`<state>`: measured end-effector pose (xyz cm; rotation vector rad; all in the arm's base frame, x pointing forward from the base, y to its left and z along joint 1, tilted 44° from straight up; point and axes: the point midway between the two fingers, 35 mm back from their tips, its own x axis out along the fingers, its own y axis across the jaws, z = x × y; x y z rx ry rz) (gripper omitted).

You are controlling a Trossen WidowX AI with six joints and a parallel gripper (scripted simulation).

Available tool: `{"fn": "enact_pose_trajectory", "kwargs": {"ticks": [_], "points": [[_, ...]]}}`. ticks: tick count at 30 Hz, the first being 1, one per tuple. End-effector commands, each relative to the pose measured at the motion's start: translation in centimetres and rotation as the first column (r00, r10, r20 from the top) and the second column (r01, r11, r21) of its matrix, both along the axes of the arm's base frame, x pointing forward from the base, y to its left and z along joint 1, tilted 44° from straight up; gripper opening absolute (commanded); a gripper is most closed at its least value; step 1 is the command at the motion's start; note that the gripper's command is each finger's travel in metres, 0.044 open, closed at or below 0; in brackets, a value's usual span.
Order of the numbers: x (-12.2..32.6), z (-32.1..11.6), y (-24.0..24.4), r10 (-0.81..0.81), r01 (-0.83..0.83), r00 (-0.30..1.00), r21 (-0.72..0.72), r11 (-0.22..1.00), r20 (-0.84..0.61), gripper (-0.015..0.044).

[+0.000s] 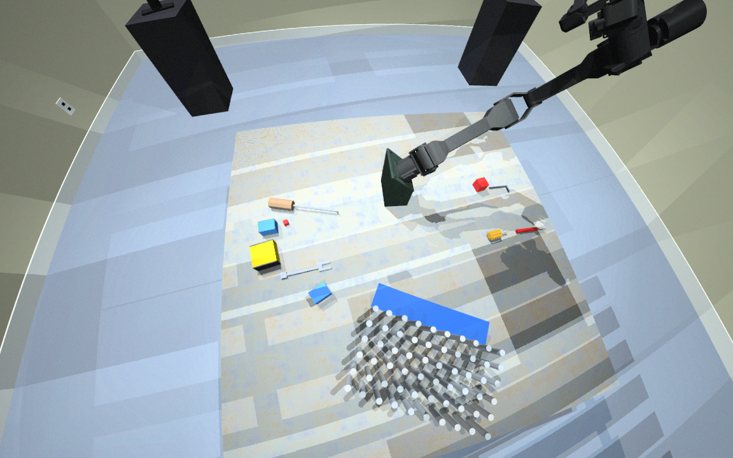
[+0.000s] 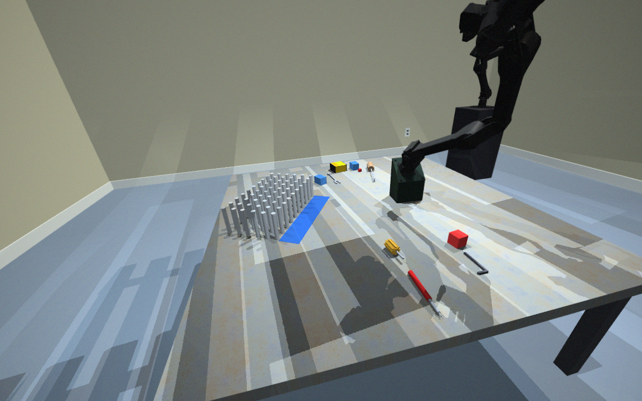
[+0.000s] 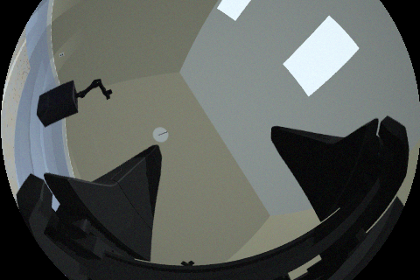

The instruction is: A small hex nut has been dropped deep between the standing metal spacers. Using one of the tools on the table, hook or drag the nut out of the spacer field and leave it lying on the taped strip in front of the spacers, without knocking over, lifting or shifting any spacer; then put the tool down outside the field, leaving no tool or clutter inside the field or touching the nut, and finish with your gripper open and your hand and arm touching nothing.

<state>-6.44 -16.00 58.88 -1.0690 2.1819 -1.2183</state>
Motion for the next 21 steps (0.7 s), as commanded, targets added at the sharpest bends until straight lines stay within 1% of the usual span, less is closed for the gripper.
{"fn": "enact_pose_trajectory", "kwargs": {"ticks": [1,2,6,11,16,19,21], "points": [[0.1,0.0,-0.1,0.003,-0.003,1.000,-0.001,1.000,0.002,0.0426],[0.3,-0.1,-0.3,0.011,-0.011,1.000,-0.004,1.000,0.006,0.0440],[2.4,-0.8,-2.4,0.083,-0.081,0.995,-0.032,0.996,0.052,0.0440],[7.5,-2.2,-6.3,0.253,-0.236,0.951,-0.114,0.965,0.175,0.0440],[14.8,-4.8,-9.4,0.474,-0.423,0.812,-0.216,0.880,0.341,0.0440],[18.1,-6.3,-10.3,0.548,-0.485,0.728,-0.256,0.836,0.411,0.0440],[21.0,-7.5,-10.8,0.604,-0.534,0.644,-0.290,0.794,0.470,0.0440]]}}
